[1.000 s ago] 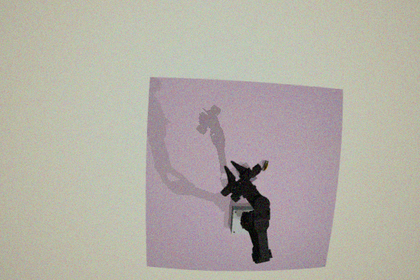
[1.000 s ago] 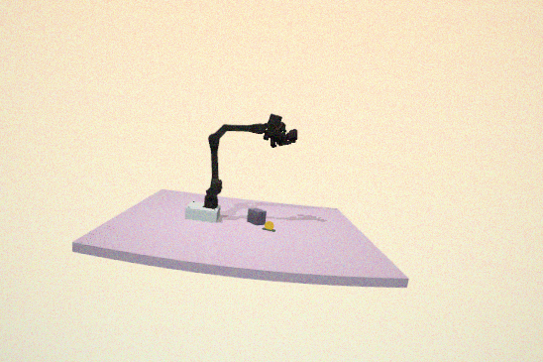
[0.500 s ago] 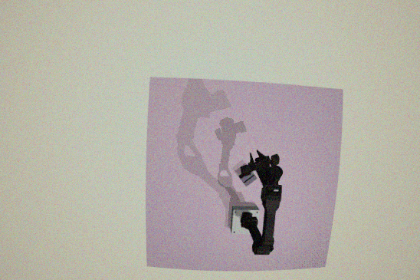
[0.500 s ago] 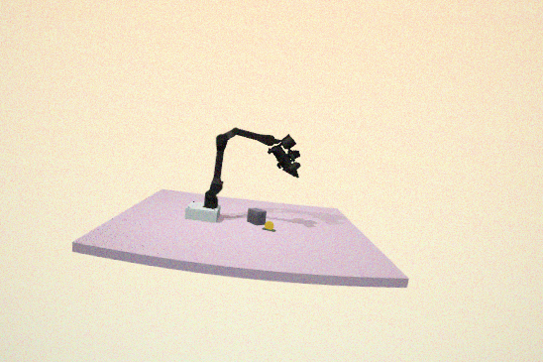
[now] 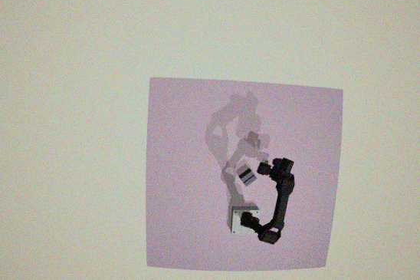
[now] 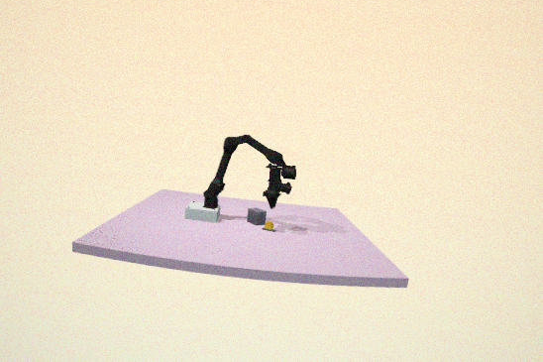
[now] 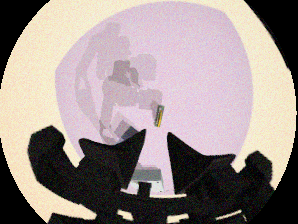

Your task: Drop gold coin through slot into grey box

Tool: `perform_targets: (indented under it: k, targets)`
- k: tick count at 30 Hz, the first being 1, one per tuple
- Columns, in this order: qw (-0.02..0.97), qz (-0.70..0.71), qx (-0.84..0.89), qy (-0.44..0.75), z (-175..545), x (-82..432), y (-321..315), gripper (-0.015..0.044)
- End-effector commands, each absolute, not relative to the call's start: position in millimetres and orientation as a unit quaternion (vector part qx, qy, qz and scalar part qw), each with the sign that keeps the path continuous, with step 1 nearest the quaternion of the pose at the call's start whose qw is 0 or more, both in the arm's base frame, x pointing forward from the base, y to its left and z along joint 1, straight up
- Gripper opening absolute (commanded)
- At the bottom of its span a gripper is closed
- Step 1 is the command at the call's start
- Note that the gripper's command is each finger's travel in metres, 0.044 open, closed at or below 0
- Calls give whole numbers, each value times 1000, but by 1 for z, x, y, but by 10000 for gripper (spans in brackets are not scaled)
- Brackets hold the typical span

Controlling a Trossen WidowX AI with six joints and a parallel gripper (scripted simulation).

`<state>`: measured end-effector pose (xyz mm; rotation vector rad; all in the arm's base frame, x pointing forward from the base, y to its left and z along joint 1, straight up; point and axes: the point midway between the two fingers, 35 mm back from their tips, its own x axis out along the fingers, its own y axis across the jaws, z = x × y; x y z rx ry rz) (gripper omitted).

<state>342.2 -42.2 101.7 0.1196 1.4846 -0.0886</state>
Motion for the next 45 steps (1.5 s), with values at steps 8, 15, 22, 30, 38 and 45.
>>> perform_targets:
  k: [8, 15, 22, 30, 38, 45]
  targets:
    - [717, -63, 62, 692, 98, 337, -52, 161]
    - [717, -63, 62, 692, 63, 338, -52, 161]
    - [717, -63, 62, 692, 48, 339, -49, 161]
    - [717, -63, 62, 692, 41, 340, -49, 161]
    - [717, -63, 62, 692, 28, 341, -49, 161]
    - [717, -63, 62, 692, 16, 341, -49, 161]
